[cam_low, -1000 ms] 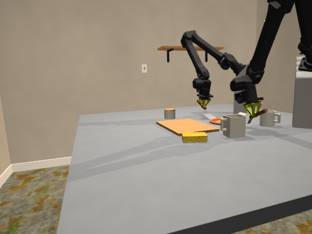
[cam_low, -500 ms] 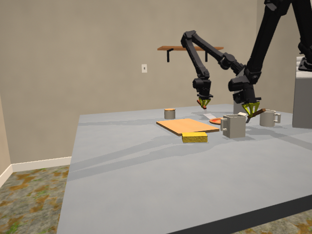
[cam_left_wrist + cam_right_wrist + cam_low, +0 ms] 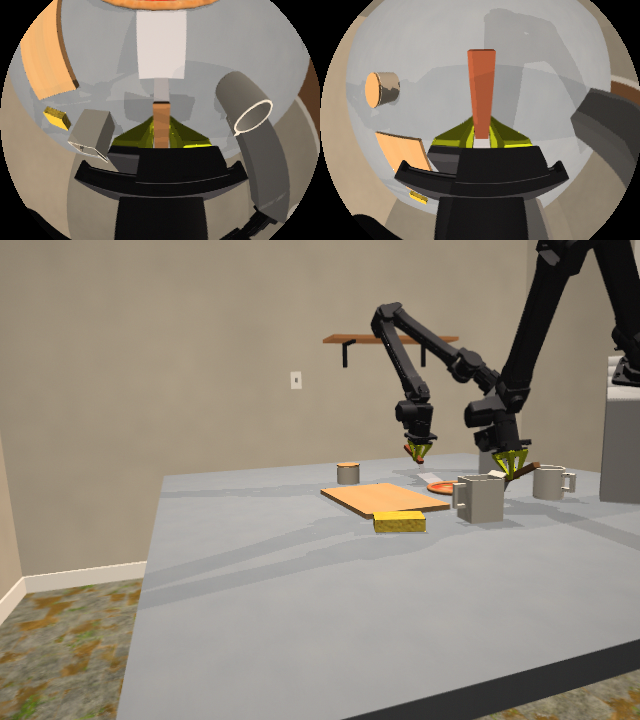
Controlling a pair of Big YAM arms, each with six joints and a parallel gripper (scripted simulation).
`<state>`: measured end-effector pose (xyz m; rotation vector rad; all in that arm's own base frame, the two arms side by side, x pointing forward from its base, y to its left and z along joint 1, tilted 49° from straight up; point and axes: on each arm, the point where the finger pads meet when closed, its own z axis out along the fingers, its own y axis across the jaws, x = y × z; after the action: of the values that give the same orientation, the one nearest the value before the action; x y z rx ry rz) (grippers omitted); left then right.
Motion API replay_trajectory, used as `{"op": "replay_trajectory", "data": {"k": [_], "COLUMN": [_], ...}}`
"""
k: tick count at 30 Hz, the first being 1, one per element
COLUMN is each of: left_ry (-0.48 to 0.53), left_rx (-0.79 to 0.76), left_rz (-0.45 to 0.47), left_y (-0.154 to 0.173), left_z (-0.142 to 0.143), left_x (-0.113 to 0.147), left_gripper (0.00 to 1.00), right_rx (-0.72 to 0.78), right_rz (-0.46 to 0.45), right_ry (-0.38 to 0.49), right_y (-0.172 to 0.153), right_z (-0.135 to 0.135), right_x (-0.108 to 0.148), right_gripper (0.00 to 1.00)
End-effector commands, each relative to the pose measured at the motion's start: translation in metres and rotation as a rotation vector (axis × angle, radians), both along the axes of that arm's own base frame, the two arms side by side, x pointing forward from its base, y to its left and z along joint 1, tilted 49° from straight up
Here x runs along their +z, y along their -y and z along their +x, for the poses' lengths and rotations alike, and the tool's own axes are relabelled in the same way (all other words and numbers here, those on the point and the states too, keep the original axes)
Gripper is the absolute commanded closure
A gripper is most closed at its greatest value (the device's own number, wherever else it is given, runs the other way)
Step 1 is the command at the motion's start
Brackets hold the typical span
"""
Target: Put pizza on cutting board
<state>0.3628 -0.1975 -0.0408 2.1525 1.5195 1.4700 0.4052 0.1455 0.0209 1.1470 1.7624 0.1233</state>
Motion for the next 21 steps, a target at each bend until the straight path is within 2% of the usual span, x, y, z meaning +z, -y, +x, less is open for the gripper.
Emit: {"op": "replay_trajectory", "data": {"k": [1, 21], "left_ry": [-0.007, -0.005], "left_rx": [-0.024, -0.025], "left_rz": [-0.008, -0.012], "left_y": [0.015, 0.034], "left_z": [-0.008, -0.013], "left_x": [-0.006, -0.015], "left_gripper": [0.94, 0.94], "right_rx": [0.019, 0.025], "right_rz": [-0.024, -0.012], "right_ry": [-0.022, -0.017], "right_y": [-0.004, -0.007], "right_z": [-0.006, -0.004], "right_x": [-0.007, -0.006], "right_gripper": [0.94, 0.94]}}
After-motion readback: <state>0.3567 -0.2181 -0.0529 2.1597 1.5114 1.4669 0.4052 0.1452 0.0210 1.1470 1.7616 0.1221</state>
